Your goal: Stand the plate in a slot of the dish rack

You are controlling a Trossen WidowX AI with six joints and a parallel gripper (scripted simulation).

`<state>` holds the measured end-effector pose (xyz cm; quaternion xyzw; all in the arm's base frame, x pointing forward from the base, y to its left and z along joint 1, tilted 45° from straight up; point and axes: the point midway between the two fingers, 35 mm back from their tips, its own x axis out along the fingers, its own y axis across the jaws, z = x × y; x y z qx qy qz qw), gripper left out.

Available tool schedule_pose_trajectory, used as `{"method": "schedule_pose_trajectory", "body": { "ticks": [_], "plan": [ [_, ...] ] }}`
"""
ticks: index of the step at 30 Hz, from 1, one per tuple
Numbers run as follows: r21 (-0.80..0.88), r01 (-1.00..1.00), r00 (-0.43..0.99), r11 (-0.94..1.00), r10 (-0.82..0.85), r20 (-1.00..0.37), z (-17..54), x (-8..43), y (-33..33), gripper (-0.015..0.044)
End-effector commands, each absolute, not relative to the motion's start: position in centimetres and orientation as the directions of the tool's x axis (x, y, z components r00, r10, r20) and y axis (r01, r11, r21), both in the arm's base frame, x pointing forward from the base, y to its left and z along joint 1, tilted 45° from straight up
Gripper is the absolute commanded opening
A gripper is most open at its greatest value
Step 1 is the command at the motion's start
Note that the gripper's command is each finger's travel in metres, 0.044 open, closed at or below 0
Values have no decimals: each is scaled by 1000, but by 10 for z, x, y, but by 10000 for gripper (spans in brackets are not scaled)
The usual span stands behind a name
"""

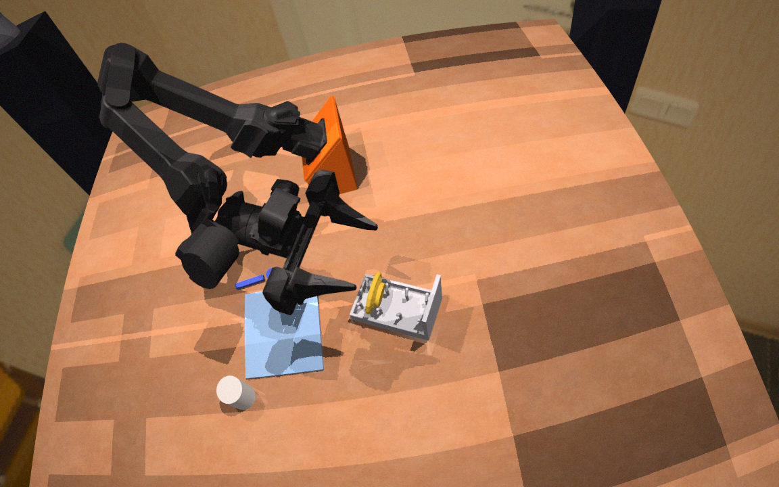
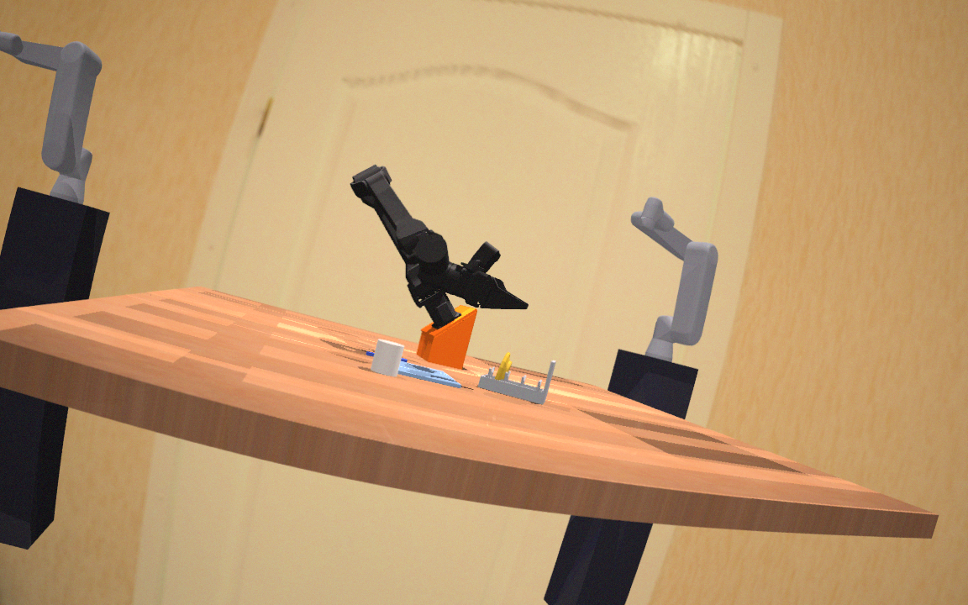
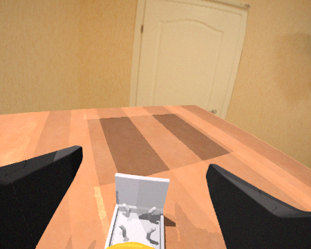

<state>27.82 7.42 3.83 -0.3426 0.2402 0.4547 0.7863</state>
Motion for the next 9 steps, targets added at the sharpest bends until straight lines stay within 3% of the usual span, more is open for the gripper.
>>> {"method": "schedule_pose_trajectory", "body": {
  "ticks": [1, 9],
  "plan": [
    [-262, -885, 444, 384, 530, -723, 39, 278, 81, 400],
    [-97, -863, 344, 496, 435, -832, 34, 270, 90, 400]
  ]
}}
